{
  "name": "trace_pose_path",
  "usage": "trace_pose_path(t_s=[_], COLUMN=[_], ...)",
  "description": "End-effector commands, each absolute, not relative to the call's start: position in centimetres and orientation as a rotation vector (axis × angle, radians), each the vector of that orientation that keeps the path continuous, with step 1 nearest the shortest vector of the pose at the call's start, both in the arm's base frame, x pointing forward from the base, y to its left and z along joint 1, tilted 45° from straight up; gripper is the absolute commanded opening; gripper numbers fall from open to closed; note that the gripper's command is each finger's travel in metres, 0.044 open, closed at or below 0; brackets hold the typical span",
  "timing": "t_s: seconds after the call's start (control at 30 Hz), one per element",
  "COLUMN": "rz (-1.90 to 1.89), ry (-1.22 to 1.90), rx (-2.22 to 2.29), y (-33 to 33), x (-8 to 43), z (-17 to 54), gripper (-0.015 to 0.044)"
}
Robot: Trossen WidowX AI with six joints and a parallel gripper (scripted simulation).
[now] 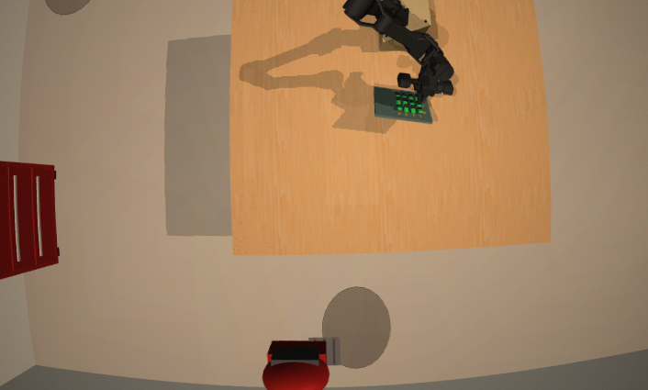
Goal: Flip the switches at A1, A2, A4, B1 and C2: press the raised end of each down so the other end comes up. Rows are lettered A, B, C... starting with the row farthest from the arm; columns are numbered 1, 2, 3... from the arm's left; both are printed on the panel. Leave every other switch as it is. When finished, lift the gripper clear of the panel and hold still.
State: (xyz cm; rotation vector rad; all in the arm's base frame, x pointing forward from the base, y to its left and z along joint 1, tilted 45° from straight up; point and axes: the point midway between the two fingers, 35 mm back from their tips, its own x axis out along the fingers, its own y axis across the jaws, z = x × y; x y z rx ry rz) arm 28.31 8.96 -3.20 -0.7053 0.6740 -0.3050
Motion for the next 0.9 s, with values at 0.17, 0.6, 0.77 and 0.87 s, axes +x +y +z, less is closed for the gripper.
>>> trace_pose_path(t_s=[0.17,0.6,0.77,0.87], rz=[-0.3,-0.305,-0.292,-0.288], ry=[0.678,0.675,0.674,0.658], rx=[-0.708,-0.705,-0.702,-0.708], y=[8.9,8.9,11.0,11.8], x=[28.4,28.4,25.2,23.6], z=[-3.3,-3.3,-1.9,-0.7], gripper=[0.0,0.0,0.0,0.0])
